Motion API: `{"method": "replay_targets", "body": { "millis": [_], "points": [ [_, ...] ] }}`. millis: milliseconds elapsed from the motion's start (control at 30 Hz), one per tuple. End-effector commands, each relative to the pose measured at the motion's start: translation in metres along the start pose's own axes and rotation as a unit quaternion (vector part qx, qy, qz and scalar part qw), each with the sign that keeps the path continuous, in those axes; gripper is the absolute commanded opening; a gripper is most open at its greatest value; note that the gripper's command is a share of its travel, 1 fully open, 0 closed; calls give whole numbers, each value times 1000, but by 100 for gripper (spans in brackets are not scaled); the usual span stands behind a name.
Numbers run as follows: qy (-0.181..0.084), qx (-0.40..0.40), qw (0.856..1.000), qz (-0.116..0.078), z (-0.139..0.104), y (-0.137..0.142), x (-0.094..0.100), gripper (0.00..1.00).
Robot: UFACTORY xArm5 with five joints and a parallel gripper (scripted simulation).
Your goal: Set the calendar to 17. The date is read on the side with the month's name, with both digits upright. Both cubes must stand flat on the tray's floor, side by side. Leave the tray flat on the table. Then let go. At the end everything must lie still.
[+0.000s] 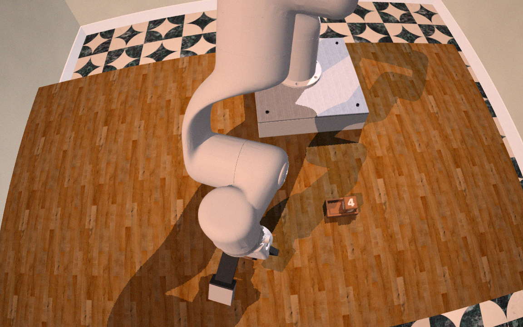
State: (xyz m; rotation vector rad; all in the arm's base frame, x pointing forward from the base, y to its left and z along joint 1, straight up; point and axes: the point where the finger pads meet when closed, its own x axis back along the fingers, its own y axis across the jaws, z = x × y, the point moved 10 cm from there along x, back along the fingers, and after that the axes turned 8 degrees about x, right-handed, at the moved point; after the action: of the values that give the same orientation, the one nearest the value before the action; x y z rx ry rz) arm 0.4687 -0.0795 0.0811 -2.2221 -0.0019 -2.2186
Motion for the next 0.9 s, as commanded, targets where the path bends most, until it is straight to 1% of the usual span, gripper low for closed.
{"method": "replay_targets", "body": {
  "millis": [0,33,100,167,267,700,800,867],
  "points": [
    [2,0,1000,0,1,0,46,27],
    [2,0,1000,0,1,0,53,27],
    [2,0,1000,0,1,0,53,27],
    [2,0,1000,0,1,0,64,27],
    [2,0,1000,0,1,0,72,27],
    [2,2,1000,0,0,-1,74,27],
    [2,30,1000,0,-2,-8,75,27],
    [2,74,997,0,-5,-19,76,27]
  ]
}}
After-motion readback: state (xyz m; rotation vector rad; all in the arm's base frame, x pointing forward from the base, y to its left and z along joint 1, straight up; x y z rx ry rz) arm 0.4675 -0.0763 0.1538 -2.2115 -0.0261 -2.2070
